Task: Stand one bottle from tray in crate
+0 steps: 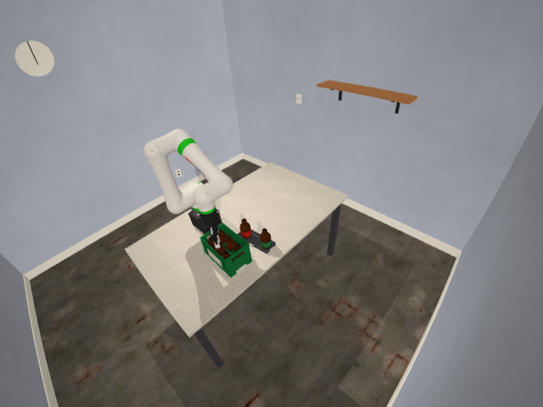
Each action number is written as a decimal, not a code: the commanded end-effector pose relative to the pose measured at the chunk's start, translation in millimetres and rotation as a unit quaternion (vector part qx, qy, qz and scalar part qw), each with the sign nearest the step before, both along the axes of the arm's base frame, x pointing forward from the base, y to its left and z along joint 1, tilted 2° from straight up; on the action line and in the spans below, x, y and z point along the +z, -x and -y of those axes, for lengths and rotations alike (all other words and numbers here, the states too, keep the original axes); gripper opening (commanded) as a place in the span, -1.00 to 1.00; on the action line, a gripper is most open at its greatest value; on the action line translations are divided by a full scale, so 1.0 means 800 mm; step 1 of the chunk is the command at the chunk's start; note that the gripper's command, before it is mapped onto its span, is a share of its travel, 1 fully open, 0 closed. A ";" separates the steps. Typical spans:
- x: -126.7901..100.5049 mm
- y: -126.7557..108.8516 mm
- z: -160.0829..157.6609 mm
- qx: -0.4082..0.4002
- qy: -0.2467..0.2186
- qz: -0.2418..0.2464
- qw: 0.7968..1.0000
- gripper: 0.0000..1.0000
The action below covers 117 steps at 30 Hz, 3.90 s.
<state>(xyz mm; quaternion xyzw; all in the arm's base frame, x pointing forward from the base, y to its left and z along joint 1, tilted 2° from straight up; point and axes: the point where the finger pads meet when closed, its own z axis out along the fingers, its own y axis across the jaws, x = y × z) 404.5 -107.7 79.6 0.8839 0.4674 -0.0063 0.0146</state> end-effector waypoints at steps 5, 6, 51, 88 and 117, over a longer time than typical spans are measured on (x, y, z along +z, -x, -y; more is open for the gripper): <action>-0.005 0.000 0.000 0.000 0.000 0.000 1.000 -1.00; -0.006 0.000 0.000 0.000 0.000 0.000 1.000 -1.00; -0.008 0.000 0.000 0.000 0.000 0.000 1.000 -1.00; -0.017 0.000 0.001 0.000 0.000 0.000 1.000 -1.00; -0.030 0.000 0.001 0.000 0.000 0.000 1.000 -1.00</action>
